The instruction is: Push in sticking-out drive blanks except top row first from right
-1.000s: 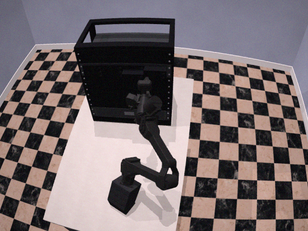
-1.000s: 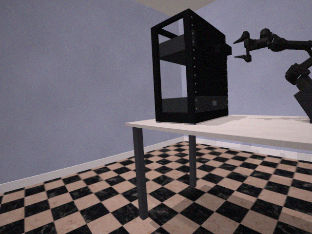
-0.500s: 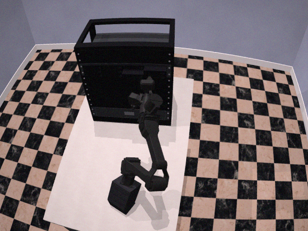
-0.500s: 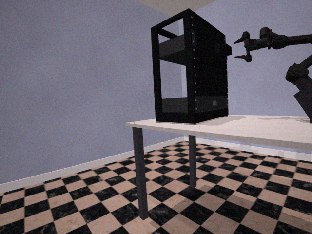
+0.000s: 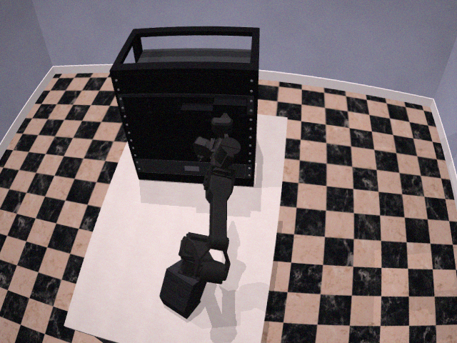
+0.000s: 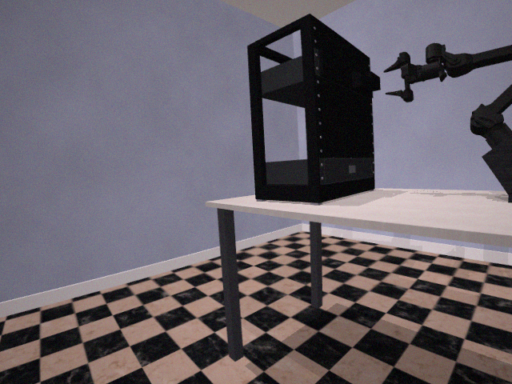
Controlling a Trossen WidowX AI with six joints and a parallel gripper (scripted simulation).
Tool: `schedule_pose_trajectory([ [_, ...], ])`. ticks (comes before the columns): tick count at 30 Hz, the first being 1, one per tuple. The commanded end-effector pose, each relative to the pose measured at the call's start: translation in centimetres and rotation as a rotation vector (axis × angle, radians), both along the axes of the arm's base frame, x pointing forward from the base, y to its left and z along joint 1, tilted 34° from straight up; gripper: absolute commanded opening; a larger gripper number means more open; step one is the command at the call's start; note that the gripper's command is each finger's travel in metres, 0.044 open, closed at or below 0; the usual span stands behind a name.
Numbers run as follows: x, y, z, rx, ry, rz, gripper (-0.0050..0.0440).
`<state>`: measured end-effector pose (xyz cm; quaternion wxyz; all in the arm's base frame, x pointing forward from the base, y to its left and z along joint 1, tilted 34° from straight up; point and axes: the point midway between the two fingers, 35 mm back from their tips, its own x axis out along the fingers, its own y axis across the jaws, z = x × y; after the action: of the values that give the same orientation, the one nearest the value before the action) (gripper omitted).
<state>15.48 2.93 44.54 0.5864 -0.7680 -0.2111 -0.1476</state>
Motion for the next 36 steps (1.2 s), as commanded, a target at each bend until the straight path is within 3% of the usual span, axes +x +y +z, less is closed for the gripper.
schedule_pose_trajectory([
  [1,-0.7,-0.3,1.0,0.002,-0.025,0.014,0.0440],
  [36,-0.8,-1.3,1.6,0.002,-0.026,0.015,0.0440],
])
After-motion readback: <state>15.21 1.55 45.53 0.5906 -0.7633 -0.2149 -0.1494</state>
